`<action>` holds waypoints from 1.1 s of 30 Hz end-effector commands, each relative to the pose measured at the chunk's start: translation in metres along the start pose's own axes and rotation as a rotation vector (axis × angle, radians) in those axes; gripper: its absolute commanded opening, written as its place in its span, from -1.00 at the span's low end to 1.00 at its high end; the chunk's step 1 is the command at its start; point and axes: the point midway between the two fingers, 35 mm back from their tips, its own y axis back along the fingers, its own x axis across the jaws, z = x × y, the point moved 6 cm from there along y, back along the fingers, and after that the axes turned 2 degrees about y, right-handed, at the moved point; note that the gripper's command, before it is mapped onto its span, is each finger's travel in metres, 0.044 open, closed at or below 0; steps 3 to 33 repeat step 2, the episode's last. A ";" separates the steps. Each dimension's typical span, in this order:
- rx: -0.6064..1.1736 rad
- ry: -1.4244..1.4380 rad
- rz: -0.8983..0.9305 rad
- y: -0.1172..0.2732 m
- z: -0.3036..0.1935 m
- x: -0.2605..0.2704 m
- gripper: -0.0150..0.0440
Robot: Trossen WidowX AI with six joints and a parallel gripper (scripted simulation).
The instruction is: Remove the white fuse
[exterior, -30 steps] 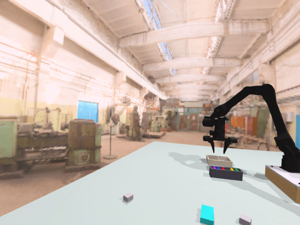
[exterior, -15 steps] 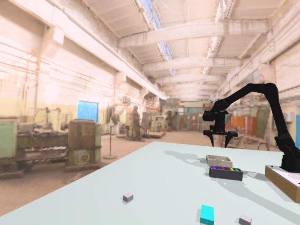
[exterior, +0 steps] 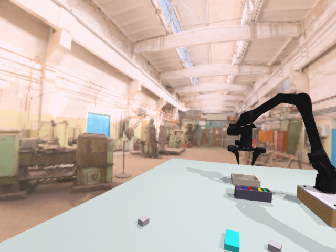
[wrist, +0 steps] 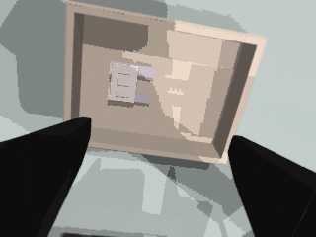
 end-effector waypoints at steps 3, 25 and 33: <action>0.000 0.000 0.000 0.000 0.000 0.000 0.63; 0.000 0.000 0.000 0.000 0.000 0.000 0.63; 0.000 0.000 0.000 0.000 0.000 0.000 0.63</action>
